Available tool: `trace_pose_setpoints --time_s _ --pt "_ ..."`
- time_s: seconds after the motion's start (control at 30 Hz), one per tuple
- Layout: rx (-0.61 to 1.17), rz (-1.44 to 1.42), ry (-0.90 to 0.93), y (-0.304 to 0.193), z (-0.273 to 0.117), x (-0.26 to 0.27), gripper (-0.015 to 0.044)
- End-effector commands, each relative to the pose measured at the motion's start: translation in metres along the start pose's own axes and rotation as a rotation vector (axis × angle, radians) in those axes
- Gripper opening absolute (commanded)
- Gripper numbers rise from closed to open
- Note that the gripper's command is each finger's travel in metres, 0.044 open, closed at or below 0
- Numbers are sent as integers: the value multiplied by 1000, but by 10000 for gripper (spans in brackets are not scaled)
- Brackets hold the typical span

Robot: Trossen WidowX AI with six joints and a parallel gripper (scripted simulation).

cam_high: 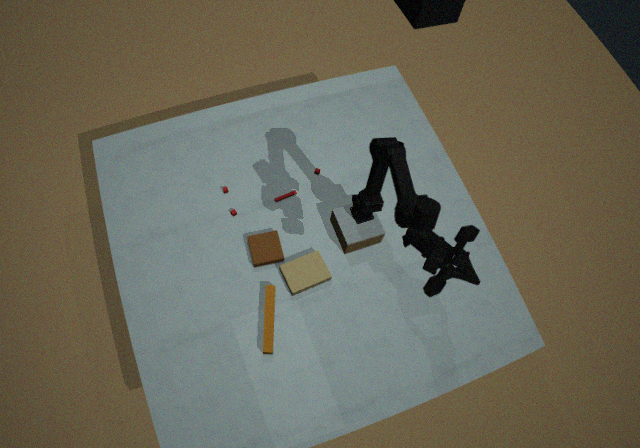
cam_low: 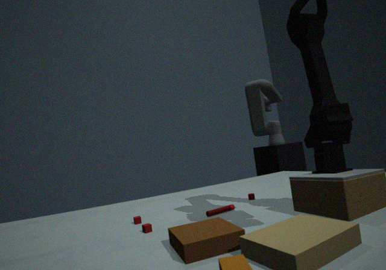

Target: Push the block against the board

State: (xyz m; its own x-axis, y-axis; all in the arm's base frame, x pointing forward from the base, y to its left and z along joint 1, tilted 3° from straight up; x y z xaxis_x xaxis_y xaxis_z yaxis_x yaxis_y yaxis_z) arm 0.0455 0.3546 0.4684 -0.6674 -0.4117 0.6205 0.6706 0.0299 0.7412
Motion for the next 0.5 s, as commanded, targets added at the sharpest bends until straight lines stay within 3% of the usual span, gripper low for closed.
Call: trace_pose_setpoints --time_s 0.0,0.47 --pt "-10 -14 -131 7 -3 -38 0" --pt "-50 -13 -472 33 -44 -140 0"
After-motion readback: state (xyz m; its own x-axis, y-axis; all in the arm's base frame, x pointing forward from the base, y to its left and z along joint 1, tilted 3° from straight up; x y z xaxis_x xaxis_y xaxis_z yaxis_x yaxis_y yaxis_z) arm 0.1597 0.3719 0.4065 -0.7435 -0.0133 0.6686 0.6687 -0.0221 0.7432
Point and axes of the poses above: the point midway between the two fingers, 35 mm back from their tips, its own z axis out along the fingers, its own x axis across the jaws, y = z × x, the point moved 8 cm from there along -z, back along the fingers, and after that the axes turned 12 degrees about -z, right-handed, at the moved point
